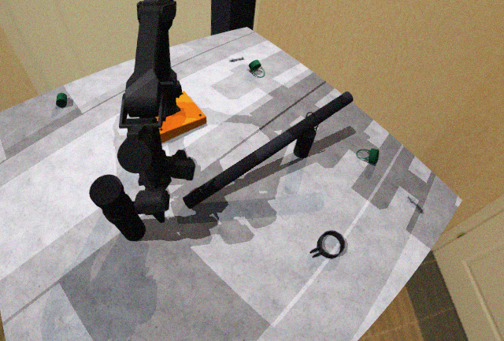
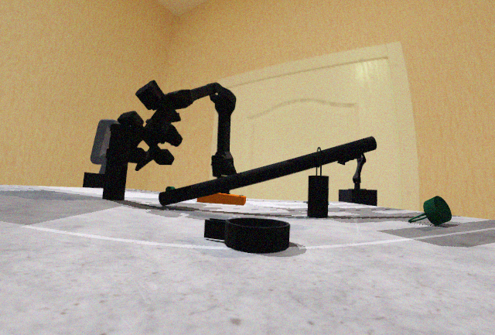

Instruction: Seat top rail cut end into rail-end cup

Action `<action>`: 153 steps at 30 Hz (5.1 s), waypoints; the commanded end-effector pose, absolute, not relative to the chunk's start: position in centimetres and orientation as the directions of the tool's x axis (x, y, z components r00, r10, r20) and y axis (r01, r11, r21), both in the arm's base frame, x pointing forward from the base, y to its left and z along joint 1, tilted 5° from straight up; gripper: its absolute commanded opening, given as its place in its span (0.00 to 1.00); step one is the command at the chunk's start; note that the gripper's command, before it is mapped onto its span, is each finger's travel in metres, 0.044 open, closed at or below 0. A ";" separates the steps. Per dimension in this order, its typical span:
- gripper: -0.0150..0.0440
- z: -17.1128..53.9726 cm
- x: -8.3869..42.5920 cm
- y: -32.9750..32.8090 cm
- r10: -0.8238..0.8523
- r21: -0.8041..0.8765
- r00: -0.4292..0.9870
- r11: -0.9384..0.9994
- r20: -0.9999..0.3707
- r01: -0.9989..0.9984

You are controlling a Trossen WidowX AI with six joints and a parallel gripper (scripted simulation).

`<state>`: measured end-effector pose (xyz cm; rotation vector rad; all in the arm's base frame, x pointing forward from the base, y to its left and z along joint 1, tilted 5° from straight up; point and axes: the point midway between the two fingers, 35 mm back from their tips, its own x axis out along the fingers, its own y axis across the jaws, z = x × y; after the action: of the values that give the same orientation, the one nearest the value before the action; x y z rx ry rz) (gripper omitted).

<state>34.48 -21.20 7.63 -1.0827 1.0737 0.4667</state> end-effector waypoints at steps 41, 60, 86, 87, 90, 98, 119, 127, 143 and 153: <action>0.25 7.6 31.9 -20.4 -0.045 -0.491 0.493 0.207 -0.869 -0.846; 0.25 7.6 31.4 -20.3 -0.014 -0.494 0.498 0.153 -0.867 -0.856; 0.57 7.6 31.6 -20.3 -0.021 -0.495 0.499 0.162 -0.867 -0.854; 0.61 7.6 31.6 -20.3 -0.021 -0.495 0.499 0.162 -0.867 -0.854; 0.74 7.8 31.6 -20.1 -0.021 -0.495 0.498 0.162 -0.867 -0.854; 1.00 11.1 32.1 -17.2 -0.018 -0.494 0.498 0.165 -0.867 -0.854; 1.00 19.9 32.9 -7.5 0.005 -0.069 0.499 0.989 -0.867 -0.131; 1.00 21.7 32.3 -5.4 0.010 0.077 0.502 0.991 -0.865 0.113; 1.00 19.5 33.1 -4.5 0.041 -0.072 0.371 0.956 -0.928 -0.285; 1.00 14.4 34.2 -1.9 0.079 -0.016 0.035 0.227 -0.996 -0.974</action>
<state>33.71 -3.06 16.61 -0.6446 1.2559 0.6315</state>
